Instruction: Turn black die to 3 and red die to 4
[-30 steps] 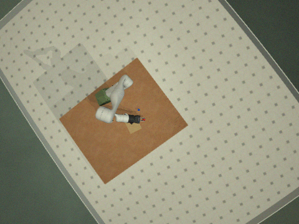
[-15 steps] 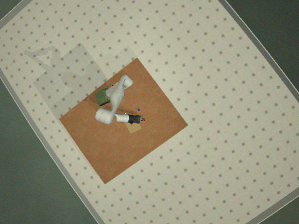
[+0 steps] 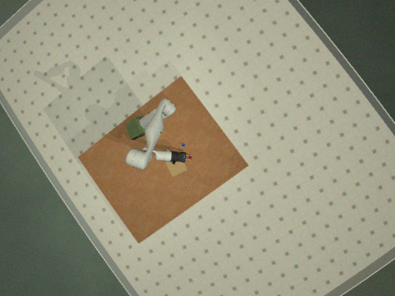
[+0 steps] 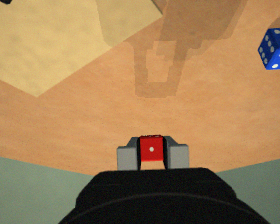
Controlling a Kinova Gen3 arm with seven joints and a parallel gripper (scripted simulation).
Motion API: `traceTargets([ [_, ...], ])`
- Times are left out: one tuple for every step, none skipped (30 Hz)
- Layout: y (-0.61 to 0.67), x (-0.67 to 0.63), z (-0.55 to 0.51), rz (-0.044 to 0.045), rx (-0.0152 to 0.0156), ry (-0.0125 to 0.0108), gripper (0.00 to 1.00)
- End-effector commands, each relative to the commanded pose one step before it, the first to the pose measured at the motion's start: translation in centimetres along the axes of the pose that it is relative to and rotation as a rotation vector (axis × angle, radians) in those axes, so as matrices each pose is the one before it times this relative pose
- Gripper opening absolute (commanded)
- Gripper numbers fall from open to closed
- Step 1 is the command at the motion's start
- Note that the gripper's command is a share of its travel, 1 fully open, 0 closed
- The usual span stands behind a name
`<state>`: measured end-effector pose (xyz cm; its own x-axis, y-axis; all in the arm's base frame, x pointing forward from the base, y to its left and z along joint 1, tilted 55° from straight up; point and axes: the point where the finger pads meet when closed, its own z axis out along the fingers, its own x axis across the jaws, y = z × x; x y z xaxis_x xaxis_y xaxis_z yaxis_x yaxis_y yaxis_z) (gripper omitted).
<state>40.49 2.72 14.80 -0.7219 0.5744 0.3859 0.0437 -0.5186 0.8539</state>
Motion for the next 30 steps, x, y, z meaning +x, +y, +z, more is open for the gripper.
traceTargets([
  [-1.063,0.376,0.614,0.01979,-0.00692,0.00707,0.40],
  [-0.225,0.003,0.117,0.00000,0.00000,0.00000,0.40],
  [0.000,0.000,0.000,0.00000,0.00000,0.00000,0.40],
  [0.000,0.000,0.000,0.00000,0.00000,0.00000,0.40],
  [-0.195,0.002,0.102,0.00000,0.00000,0.00000,0.40],
  [-0.164,0.002,0.085,0.00000,0.00001,0.00000,0.40],
  [-0.133,0.001,0.070,-0.00001,-0.00001,0.00000,0.40],
  [-0.102,0.001,0.053,0.00000,0.00000,0.00000,0.40],
  [-0.073,0.001,0.038,0.00000,0.00000,0.00000,0.40],
  [-0.047,0.001,0.025,0.00000,0.00000,0.00000,0.40],
  [-0.026,0.000,0.013,0.00000,0.00000,0.00000,0.40],
  [-0.010,0.000,0.005,0.00000,0.00000,0.00000,0.40],
  [-0.002,0.000,0.001,0.00000,0.00000,0.00000,0.40],
  [0.000,0.000,0.000,0.00000,0.00000,0.00000,0.40],
  [0.000,0.000,0.000,0.00000,0.00000,0.00000,0.40],
  [0.000,0.000,0.000,0.00000,0.00000,0.00000,0.40],
  [0.000,0.000,0.000,0.00000,0.00000,0.00000,0.40],
  [0.000,0.000,0.000,0.00000,0.00000,0.00000,0.40],
  [0.000,0.000,0.000,0.00000,0.00000,0.00000,0.40],
  [0.000,0.000,0.000,0.00000,0.00000,0.00000,0.40],
  [0.000,0.000,0.000,0.00000,0.00000,0.00000,0.40],
  [0.000,0.000,0.000,0.00000,0.00000,0.00000,0.40],
  [0.000,0.000,0.000,0.00000,0.00000,0.00000,0.40],
  [0.000,0.000,0.000,0.00000,0.00000,0.00000,0.40],
  [0.000,0.000,0.000,0.00000,0.00000,0.00000,0.40],
  [0.000,0.000,0.000,0.00000,0.00000,0.00000,0.40],
  [0.000,0.000,0.000,0.00000,0.00000,0.00000,0.40],
  [0.000,0.000,0.000,0.00000,0.00000,0.00000,0.40],
  [0.000,0.000,0.000,0.00000,0.00000,0.00000,0.40],
  [0.000,0.000,0.000,0.00000,0.00000,0.00000,0.40],
])
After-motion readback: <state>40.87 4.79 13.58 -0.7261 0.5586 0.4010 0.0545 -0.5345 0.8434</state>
